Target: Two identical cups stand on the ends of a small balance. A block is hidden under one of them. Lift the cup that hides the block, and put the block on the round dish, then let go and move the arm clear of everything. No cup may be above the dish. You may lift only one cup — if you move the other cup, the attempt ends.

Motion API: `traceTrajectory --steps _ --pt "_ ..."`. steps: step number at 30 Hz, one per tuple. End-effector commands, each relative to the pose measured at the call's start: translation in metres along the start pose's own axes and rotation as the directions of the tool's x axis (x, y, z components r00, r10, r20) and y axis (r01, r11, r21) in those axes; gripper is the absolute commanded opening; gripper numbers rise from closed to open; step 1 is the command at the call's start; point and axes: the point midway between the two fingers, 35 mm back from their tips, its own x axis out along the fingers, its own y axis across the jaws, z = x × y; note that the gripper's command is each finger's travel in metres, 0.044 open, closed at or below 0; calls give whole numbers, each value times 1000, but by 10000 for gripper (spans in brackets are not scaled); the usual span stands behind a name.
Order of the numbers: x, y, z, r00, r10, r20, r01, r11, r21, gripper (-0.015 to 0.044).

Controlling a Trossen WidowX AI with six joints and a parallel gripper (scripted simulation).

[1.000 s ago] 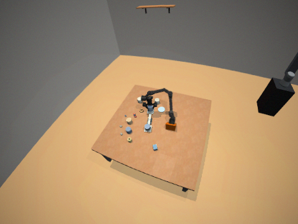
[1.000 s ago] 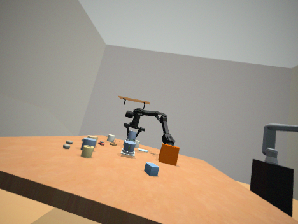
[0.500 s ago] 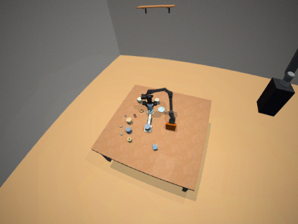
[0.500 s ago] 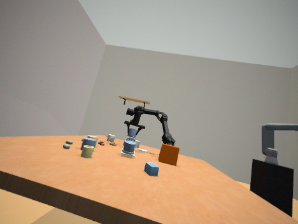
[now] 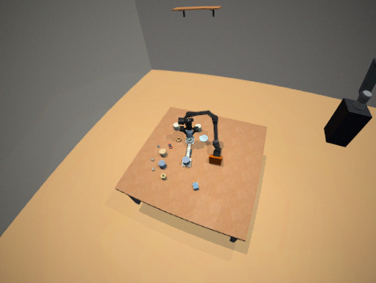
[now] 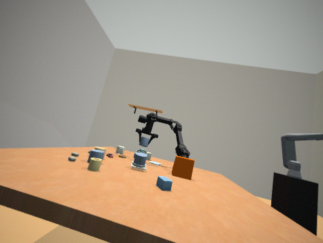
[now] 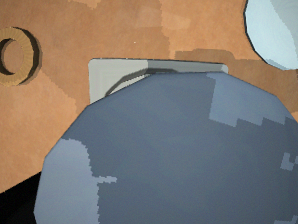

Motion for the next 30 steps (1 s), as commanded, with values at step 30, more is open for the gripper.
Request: traceTrajectory --steps 30 --pt "-23 -3 0 1000 15 6 -15 1000 -19 0"
